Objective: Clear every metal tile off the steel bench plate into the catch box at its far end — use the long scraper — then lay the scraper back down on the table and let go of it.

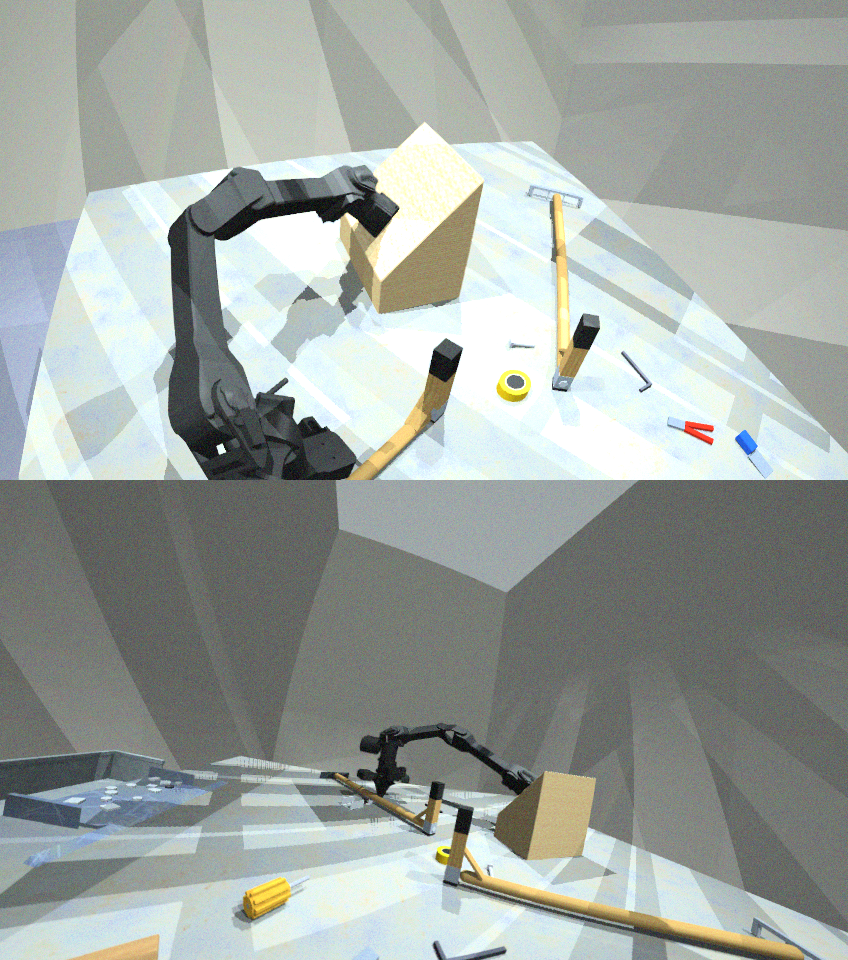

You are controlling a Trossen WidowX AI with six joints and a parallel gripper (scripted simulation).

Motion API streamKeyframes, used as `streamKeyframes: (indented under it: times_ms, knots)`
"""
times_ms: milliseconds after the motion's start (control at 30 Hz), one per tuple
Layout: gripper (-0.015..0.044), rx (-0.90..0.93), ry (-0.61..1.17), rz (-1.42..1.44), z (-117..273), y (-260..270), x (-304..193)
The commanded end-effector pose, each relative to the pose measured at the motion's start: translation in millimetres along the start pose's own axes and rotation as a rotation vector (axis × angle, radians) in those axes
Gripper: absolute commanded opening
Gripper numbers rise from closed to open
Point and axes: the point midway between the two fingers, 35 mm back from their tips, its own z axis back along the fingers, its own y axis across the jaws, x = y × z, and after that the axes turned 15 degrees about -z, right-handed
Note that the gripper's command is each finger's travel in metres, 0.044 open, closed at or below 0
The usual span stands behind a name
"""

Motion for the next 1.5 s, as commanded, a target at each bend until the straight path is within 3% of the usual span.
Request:
streamKeyframes:
  times_ms: [0,600,1233,1467]
  knots:
    - [0.0,0.002,0.0,-0.003,-2.0,-4.7,3.0]
    - [0.0,0.002,0.001,-0.003,-2.4,-19.7,11.5]
    - [0.0,-0.023,0.009,-0.033,58.2,-17.5,7.1]
    - [0.0,-0.029,0.012,-0.119,63.9,-16.6,6.5]
